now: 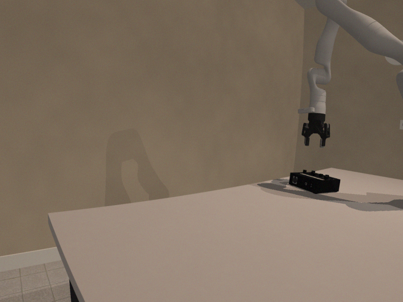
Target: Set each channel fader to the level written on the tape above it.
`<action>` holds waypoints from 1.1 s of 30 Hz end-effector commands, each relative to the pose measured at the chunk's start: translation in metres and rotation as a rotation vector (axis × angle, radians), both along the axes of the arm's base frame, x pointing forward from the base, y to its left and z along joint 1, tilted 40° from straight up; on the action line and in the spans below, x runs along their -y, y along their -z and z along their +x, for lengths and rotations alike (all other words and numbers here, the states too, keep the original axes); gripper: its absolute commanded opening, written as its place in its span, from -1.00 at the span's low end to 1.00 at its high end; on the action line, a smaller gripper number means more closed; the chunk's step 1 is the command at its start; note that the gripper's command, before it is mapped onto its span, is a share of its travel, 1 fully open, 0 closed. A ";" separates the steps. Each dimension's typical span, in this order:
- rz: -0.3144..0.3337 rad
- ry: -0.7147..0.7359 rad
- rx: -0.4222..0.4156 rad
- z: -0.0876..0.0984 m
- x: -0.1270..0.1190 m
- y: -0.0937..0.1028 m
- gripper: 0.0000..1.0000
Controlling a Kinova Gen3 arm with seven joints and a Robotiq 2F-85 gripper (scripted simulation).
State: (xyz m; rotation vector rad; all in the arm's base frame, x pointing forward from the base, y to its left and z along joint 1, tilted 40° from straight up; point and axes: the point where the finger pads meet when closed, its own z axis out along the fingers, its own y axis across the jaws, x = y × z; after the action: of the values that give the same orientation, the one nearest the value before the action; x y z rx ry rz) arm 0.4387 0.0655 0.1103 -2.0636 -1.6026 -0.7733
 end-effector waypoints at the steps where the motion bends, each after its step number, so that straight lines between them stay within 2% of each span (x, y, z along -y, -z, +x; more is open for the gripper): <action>1: -0.010 0.011 0.015 0.003 0.010 -0.010 1.00; 33: -0.010 0.011 0.015 0.003 0.012 -0.012 1.00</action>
State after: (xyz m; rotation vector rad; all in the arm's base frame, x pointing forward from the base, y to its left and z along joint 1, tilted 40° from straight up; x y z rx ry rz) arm 0.4409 0.0545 0.1218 -2.0789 -1.6077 -0.7871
